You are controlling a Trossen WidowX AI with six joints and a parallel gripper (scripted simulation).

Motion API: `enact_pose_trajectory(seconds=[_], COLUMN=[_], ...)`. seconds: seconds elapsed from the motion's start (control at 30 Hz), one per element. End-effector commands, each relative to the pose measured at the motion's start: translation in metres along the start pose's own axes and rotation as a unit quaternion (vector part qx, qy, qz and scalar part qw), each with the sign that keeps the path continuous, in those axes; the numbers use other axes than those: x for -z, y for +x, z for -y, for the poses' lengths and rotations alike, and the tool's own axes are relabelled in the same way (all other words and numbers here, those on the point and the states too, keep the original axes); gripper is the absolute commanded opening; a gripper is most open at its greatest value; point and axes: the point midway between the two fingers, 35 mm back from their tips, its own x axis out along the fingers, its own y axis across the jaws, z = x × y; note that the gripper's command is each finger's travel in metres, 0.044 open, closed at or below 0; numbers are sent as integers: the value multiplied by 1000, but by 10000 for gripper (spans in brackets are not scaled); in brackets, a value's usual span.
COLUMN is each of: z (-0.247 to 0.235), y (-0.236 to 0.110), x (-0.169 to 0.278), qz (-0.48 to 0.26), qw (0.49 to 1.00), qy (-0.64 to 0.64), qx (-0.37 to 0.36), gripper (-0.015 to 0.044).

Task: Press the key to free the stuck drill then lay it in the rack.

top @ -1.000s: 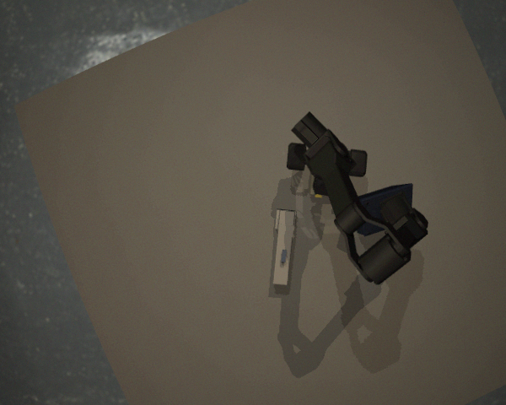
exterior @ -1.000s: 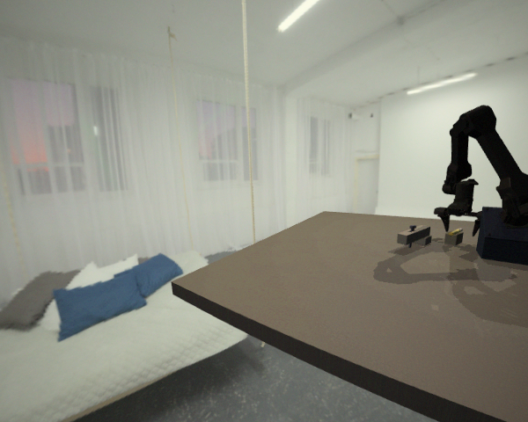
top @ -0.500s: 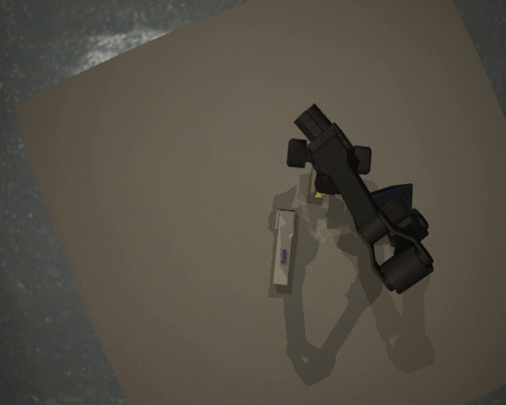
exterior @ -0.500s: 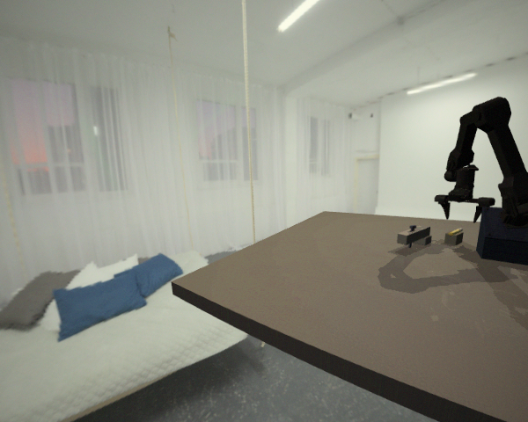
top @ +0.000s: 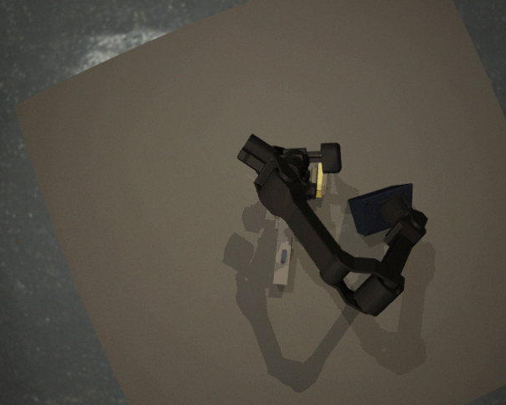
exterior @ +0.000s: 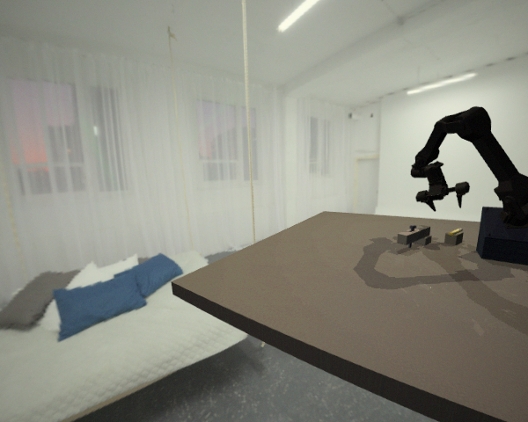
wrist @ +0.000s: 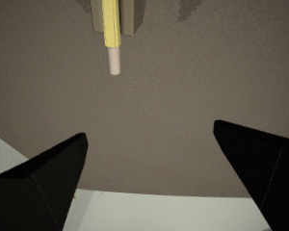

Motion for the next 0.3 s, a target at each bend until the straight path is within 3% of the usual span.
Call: enact_pose_trajectory(seconds=[0.0,0.13,0.27], z=[33,59,103], y=[-30,-57,-101], x=[-1,-4,-24], qz=[-112,-199,-335], qw=[991,974,930], qy=[-51,-77,-116], qx=[-44,-77,-95], gripper=[440,440,440])
